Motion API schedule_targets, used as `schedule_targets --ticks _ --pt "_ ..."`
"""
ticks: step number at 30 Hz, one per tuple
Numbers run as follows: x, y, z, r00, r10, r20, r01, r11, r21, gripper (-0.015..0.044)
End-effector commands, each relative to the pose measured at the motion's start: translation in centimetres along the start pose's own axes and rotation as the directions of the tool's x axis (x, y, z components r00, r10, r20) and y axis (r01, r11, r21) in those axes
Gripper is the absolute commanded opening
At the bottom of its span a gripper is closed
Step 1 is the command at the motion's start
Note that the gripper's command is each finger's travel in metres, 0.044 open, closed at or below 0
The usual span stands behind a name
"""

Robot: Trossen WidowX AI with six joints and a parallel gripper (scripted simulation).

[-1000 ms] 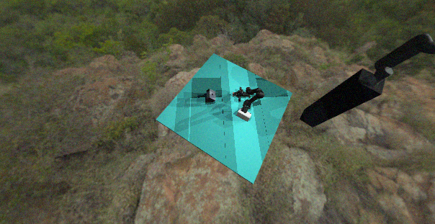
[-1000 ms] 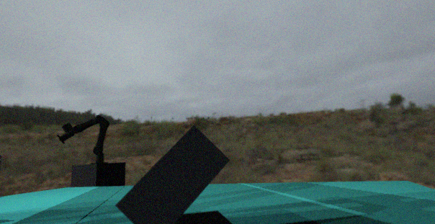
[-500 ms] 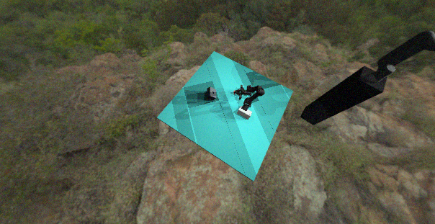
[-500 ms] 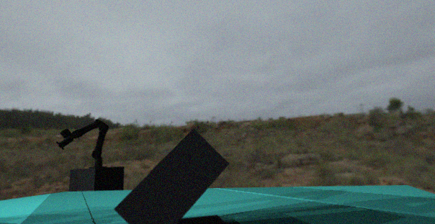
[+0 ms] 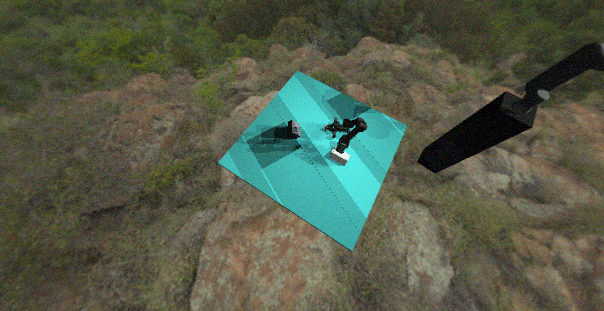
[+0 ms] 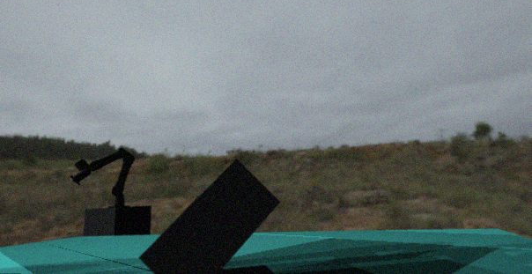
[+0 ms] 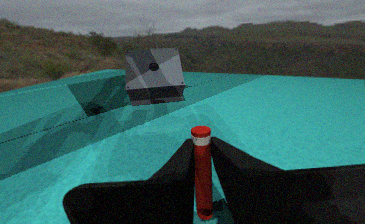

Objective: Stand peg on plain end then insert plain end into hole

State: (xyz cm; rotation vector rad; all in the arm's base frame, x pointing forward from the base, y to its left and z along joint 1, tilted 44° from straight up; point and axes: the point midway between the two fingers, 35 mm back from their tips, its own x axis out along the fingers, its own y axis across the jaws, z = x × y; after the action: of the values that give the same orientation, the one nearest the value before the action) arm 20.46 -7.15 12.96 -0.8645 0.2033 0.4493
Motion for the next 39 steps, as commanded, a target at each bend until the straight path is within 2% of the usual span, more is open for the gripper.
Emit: schedule_targets --ticks 1,39 --pt "-0.10 -0.03 -0.25 1.000 0.000 -0.001 0.000 1.000 0.001 0.0049" --pt "-0.56 -0.12 -0.52 0.999 0.008 0.052 -0.006 0.999 -0.042 0.0049"
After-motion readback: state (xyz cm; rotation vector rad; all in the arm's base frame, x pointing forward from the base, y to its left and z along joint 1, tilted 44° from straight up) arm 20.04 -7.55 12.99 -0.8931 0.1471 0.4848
